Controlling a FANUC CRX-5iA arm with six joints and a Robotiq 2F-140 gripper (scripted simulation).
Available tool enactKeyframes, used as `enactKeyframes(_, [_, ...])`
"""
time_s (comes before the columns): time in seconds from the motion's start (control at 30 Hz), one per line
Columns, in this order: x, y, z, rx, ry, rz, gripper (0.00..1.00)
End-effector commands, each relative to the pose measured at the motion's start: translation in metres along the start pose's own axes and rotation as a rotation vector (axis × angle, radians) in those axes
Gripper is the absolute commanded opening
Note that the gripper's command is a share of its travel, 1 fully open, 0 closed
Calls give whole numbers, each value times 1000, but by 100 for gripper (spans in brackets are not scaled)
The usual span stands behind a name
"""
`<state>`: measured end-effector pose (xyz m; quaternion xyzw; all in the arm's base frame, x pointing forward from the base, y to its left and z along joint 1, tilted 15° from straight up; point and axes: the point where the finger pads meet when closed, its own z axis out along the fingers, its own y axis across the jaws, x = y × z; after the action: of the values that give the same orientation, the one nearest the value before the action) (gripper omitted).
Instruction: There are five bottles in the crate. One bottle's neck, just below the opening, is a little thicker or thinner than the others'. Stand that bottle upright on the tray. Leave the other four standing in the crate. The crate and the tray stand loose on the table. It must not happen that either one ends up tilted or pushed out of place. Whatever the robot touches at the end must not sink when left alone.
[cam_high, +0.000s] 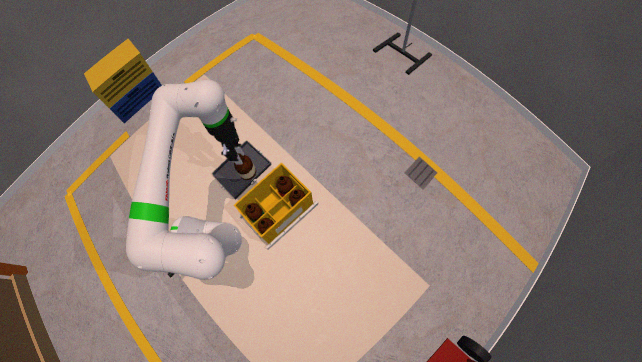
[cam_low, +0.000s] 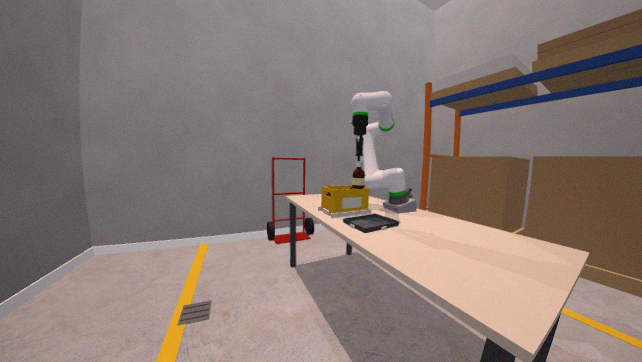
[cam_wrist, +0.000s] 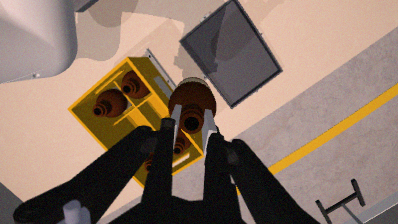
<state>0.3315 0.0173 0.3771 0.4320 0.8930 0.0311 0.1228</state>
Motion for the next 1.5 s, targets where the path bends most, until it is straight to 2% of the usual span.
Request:
enactKeyframes(0.0, [5, 5, -1, -1, -1, 0, 10])
enactKeyframes(1.47, [71, 73, -1, -1, -1, 0, 10])
